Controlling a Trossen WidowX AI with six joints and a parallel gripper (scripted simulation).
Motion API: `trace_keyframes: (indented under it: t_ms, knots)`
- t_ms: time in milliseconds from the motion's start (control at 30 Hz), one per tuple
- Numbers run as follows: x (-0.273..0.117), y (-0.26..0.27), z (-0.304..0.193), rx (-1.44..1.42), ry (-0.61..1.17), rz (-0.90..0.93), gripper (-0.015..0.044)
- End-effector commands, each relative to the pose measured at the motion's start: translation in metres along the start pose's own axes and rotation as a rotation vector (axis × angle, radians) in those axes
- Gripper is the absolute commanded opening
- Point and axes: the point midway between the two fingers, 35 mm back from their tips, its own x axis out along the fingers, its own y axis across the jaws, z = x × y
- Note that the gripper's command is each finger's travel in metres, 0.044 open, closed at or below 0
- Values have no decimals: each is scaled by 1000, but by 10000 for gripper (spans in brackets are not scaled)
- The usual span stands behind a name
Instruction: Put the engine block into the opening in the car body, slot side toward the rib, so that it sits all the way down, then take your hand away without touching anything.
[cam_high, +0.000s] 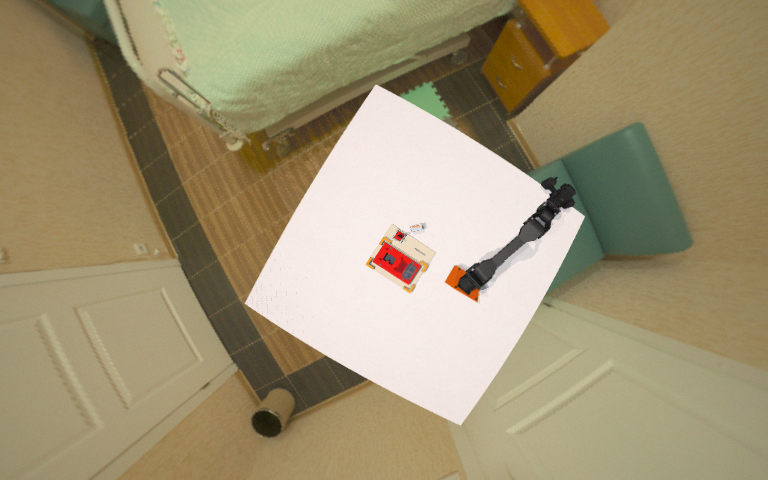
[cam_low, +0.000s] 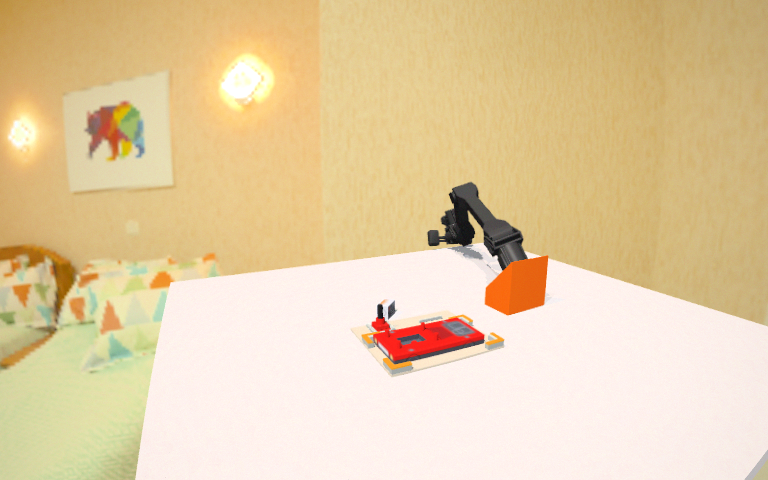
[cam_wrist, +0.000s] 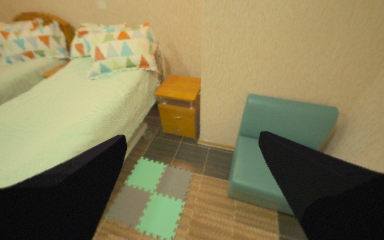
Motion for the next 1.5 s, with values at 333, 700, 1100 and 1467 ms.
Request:
trace_keyframes:
  t_ms: [333,700,1100,1467]
  knots:
    - [-8,166,-7,50,147,192,440]
    - [-51,297,-15,101,293,352,440]
    - [-141,423,-39,110,519,539,440]
    - [-247,506,-57,126,743,684,440]
